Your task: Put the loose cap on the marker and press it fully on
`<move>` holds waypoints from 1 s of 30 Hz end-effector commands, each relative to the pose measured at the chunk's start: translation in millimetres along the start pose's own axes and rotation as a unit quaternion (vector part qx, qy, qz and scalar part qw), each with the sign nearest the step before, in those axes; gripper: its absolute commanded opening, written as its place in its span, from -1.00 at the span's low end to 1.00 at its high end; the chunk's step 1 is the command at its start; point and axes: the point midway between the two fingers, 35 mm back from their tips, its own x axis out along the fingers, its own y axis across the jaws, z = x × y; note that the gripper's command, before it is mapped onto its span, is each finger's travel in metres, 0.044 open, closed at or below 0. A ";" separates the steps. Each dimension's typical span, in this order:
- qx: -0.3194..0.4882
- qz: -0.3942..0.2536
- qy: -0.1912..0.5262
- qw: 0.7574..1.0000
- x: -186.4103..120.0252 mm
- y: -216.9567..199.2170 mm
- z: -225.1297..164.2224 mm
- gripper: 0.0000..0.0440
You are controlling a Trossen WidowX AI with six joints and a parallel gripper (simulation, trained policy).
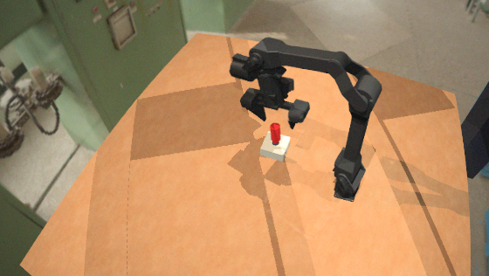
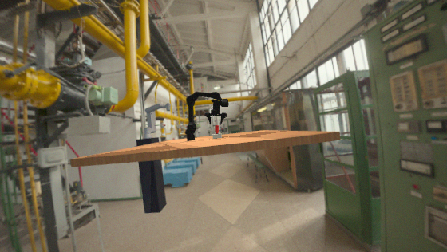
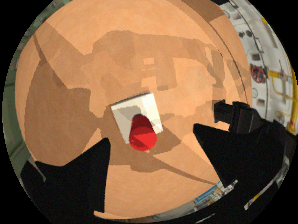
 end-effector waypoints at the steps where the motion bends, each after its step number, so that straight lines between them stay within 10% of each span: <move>1: -0.015 0.002 -0.002 1.000 -8.9 -1.0 1.3 0.81; 17: -0.069 -0.031 0.016 0.997 0.6 -2.3 -1.8 -1.00; 30: -0.093 -0.041 0.043 0.994 19.4 -2.1 -9.6 -1.00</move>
